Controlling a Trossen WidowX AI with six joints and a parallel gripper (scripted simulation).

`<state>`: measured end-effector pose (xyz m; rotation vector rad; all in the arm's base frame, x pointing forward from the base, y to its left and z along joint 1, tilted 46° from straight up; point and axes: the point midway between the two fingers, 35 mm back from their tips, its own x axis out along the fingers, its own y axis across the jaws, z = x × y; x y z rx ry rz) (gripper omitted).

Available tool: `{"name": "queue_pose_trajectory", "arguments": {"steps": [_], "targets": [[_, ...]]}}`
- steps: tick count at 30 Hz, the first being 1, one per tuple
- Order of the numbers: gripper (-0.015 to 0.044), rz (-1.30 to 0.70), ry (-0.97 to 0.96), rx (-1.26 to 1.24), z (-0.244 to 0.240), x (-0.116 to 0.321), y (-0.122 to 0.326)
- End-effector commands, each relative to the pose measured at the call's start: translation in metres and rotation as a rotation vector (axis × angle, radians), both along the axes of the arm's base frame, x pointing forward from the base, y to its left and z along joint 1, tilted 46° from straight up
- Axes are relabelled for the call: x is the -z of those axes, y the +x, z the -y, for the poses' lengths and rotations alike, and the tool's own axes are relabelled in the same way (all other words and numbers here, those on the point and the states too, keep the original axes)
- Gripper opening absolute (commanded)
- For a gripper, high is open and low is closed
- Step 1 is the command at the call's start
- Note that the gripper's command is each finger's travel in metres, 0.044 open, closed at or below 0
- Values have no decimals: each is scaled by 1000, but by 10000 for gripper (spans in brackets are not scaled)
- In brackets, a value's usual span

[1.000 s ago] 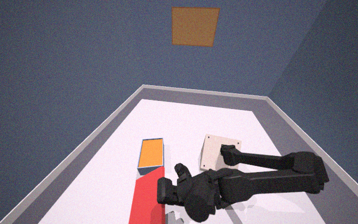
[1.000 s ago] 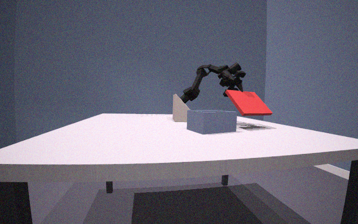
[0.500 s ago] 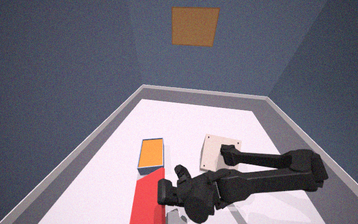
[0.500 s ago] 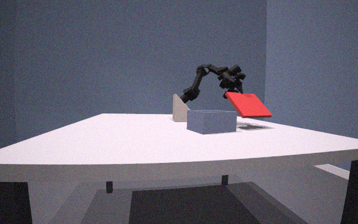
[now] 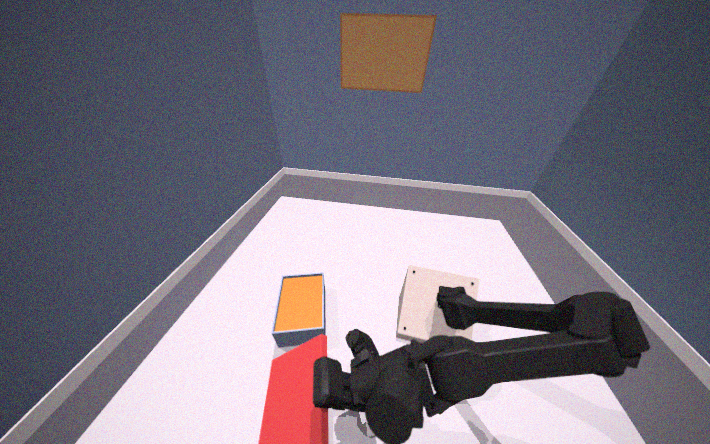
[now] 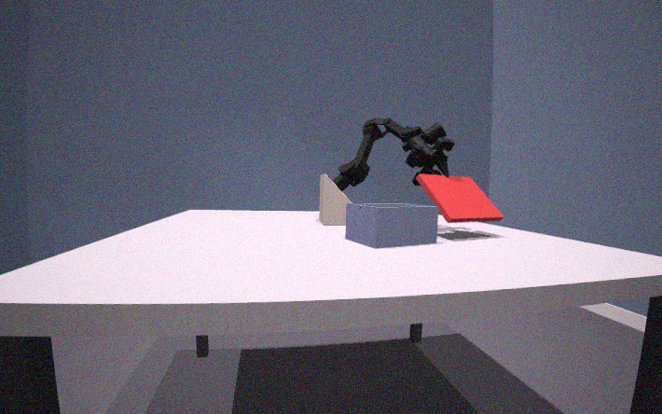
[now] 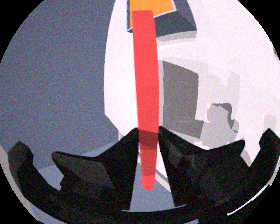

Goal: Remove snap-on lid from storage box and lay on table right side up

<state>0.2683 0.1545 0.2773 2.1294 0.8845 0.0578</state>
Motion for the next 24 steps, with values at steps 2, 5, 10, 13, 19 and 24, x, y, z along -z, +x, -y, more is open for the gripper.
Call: {"name": "queue_pose_trajectory", "arguments": {"steps": [2,5,10,13,19,24], "targets": [[0,5,2,17,-1,2,2],[0,5,2,17,-2,3,2],[0,5,2,17,-5,6,2],[0,5,2,17,-7,8,3],[0,5,3,17,-10,11,3],[0,5,3,17,-13,14,3]]}}
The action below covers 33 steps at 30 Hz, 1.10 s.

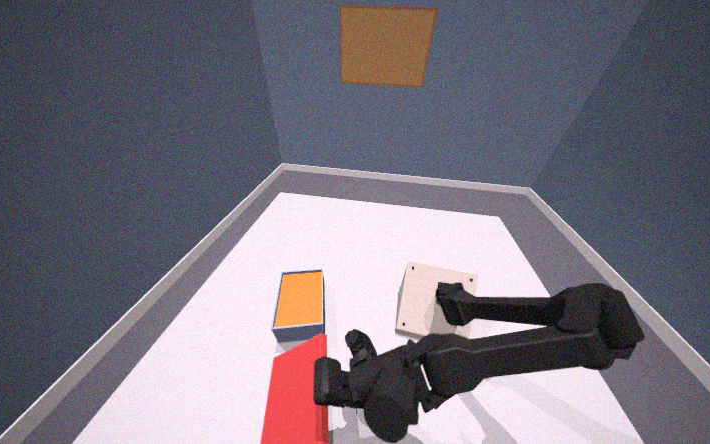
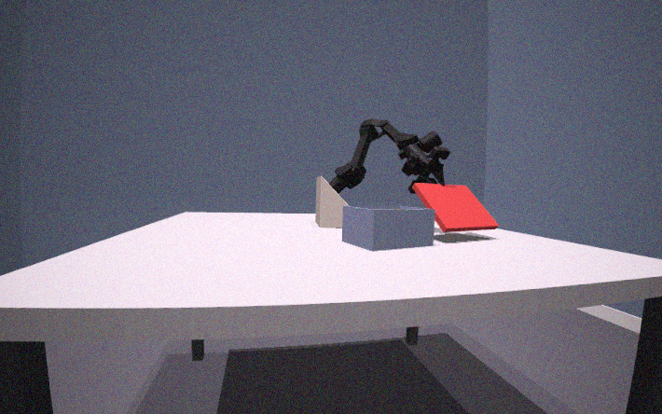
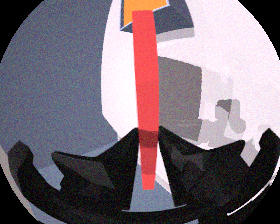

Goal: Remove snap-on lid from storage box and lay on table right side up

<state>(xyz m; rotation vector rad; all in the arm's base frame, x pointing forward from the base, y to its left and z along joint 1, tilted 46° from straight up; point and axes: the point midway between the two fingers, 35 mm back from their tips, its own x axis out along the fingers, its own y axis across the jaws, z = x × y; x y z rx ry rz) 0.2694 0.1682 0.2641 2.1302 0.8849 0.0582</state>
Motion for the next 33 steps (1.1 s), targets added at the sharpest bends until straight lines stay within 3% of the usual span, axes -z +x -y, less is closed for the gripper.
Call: {"name": "queue_pose_trajectory", "arguments": {"steps": [1,33], "targets": [[0,5,2,17,0,1,2],[0,5,4,17,-18,19,4]]}}
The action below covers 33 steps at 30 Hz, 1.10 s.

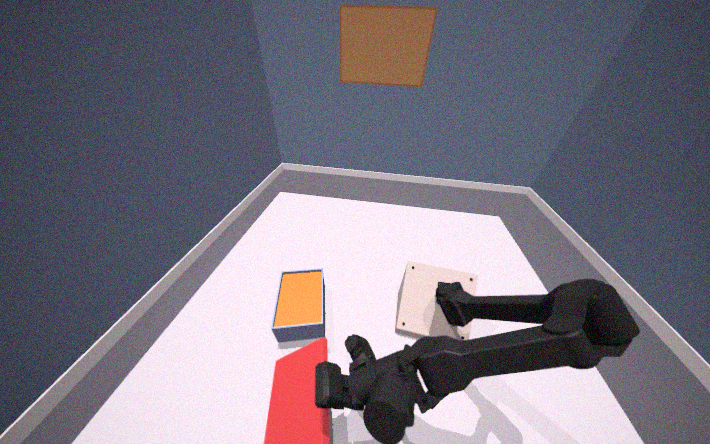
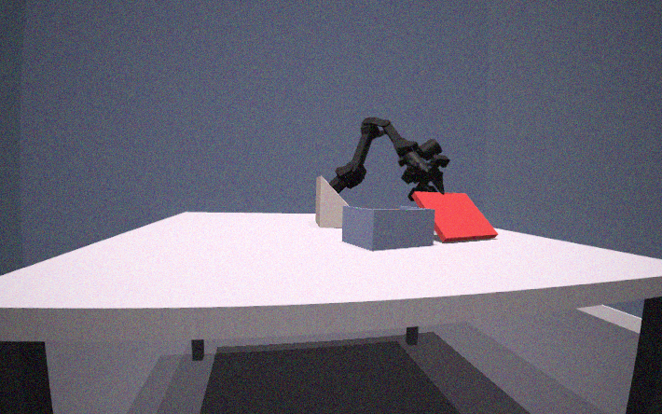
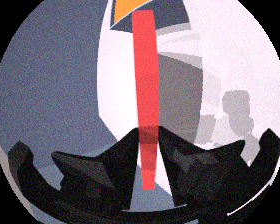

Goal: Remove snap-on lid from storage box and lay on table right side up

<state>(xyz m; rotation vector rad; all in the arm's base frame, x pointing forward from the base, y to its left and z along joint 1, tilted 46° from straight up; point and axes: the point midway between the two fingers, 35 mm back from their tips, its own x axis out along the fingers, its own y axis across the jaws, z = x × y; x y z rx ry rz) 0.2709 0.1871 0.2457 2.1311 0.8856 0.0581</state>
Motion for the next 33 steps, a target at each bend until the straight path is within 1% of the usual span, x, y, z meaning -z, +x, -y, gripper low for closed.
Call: {"name": "queue_pose_trajectory", "arguments": {"steps": [1,33], "targets": [[0,5,3,17,0,1,2],[0,5,4,17,-18,19,4]]}}
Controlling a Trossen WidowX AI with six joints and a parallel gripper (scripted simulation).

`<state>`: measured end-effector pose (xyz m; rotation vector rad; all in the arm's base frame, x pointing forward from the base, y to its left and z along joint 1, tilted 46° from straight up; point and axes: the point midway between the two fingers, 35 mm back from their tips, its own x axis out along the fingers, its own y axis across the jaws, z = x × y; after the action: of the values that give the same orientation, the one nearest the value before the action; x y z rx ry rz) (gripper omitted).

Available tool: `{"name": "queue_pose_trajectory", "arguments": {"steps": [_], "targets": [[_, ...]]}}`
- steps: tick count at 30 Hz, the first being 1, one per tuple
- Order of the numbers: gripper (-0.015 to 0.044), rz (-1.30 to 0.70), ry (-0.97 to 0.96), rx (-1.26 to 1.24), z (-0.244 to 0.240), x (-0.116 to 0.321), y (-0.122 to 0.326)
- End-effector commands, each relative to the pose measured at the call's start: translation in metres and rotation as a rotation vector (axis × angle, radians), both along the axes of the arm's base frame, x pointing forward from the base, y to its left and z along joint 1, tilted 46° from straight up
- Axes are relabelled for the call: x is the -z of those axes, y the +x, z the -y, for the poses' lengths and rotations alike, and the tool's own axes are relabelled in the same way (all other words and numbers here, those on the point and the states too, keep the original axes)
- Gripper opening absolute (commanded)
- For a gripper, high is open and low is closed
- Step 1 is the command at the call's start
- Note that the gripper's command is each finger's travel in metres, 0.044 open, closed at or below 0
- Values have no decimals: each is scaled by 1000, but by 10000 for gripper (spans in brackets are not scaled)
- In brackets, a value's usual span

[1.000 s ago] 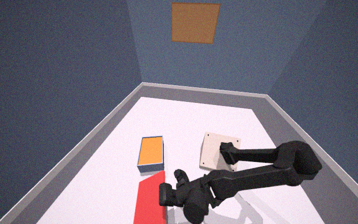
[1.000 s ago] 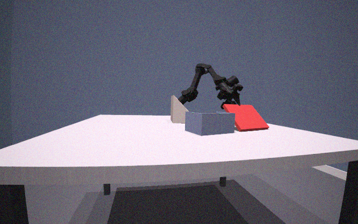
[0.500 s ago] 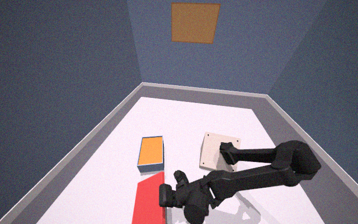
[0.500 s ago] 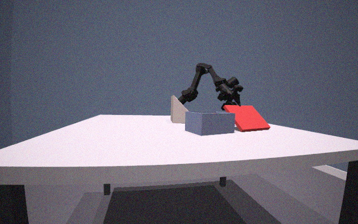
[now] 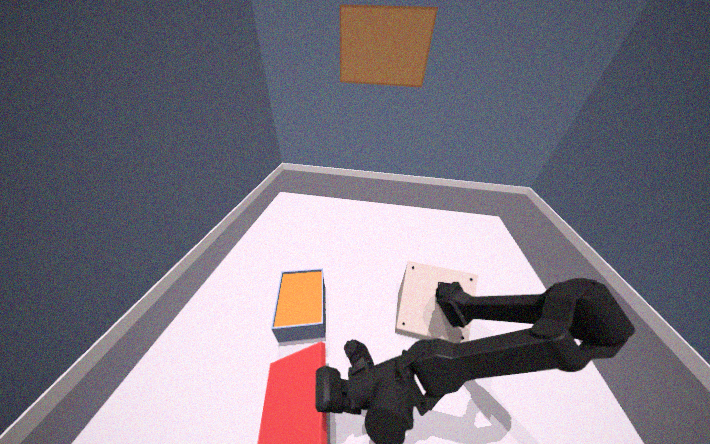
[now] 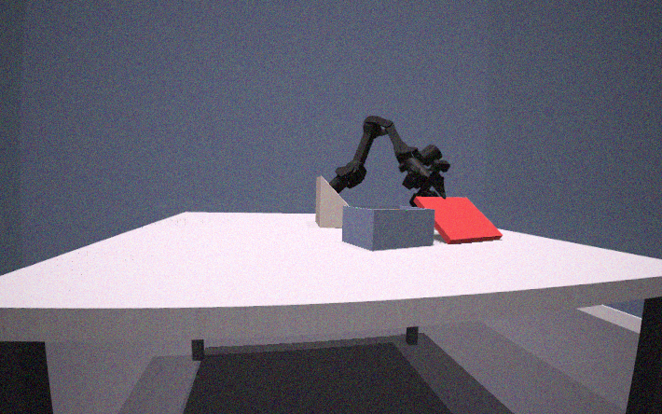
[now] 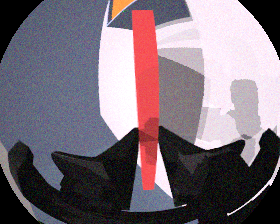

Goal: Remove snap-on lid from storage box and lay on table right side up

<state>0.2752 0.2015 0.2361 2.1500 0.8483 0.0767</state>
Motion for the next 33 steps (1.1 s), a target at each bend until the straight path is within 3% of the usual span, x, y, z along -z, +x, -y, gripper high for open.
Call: {"name": "queue_pose_trajectory", "arguments": {"steps": [1,33], "targets": [[0,-18,-10,-7,-4,10,-1],[0,-19,-9,-7,-23,27,1]]}}
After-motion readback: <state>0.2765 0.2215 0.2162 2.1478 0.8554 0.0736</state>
